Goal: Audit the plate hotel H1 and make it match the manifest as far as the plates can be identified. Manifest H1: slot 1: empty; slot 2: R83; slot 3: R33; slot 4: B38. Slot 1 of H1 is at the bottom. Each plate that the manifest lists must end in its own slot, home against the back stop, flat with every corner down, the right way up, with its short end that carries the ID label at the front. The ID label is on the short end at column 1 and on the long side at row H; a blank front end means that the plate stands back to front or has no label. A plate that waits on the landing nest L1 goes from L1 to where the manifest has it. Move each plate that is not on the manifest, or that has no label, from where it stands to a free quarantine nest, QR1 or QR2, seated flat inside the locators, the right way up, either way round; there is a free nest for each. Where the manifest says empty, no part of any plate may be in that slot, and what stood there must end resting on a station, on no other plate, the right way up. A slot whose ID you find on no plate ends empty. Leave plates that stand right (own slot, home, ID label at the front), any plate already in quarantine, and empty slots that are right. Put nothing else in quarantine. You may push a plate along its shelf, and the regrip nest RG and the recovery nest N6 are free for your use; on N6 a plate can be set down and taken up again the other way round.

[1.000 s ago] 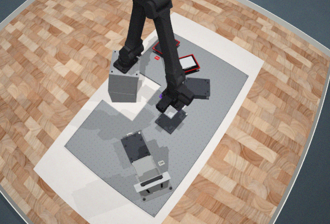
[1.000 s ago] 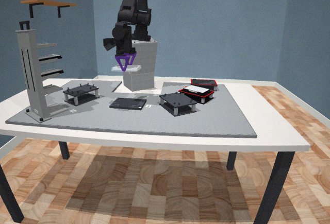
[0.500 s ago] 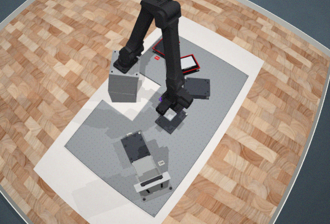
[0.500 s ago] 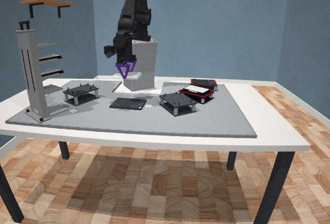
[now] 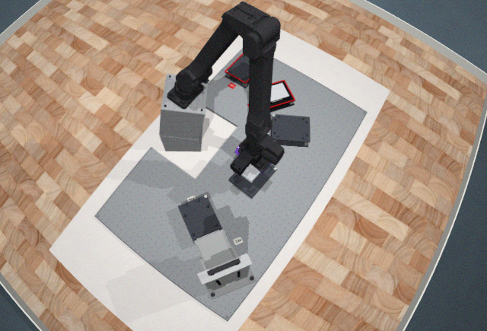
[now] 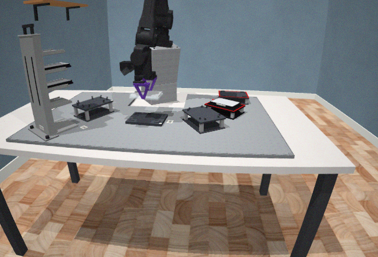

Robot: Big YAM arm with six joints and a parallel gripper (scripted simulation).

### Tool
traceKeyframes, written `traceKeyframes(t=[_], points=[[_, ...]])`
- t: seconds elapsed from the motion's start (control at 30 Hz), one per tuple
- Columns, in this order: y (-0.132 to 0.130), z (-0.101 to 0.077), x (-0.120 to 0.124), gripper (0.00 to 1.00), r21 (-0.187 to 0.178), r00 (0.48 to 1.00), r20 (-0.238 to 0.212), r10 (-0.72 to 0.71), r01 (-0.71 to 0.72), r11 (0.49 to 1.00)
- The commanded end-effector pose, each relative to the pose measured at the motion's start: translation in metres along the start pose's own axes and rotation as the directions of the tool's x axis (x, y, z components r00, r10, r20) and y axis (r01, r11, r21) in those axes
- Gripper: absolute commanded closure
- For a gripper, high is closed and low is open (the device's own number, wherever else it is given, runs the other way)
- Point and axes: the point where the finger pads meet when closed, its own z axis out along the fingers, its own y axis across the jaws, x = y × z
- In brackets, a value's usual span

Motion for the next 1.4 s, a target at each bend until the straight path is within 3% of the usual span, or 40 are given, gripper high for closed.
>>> traceKeyframes(t=[0.0, 0.37, 0.4, 0.43, 0.53, 0.57, 1.3, 1.37], points=[[0.016, 0.000, -0.006, 0.14, -0.039, 1.000, 0.006, 0.025, -0.024, 0.999], [0.010, 0.030, -0.001, 0.14, -0.027, 1.000, 0.004, 0.010, -0.010, 1.000], [0.008, 0.030, -0.001, 0.14, -0.023, 1.000, 0.003, 0.010, -0.010, 1.000], [0.019, 0.021, 0.001, 0.14, -0.056, 1.000, 0.001, 0.004, -0.004, 0.998], [0.019, 0.021, 0.002, 0.14, -0.057, 1.000, 0.001, 0.002, -0.002, 0.998], [0.010, 0.026, -0.001, 0.14, -0.027, 1.000, 0.003, 0.004, -0.004, 1.000], [0.009, 0.026, -0.001, 0.14, -0.027, 1.000, 0.003, 0.004, -0.004, 1.000], [0.004, 0.032, 0.002, 0.14, -0.018, 1.000, 0.002, 0.004, -0.004, 1.000]])
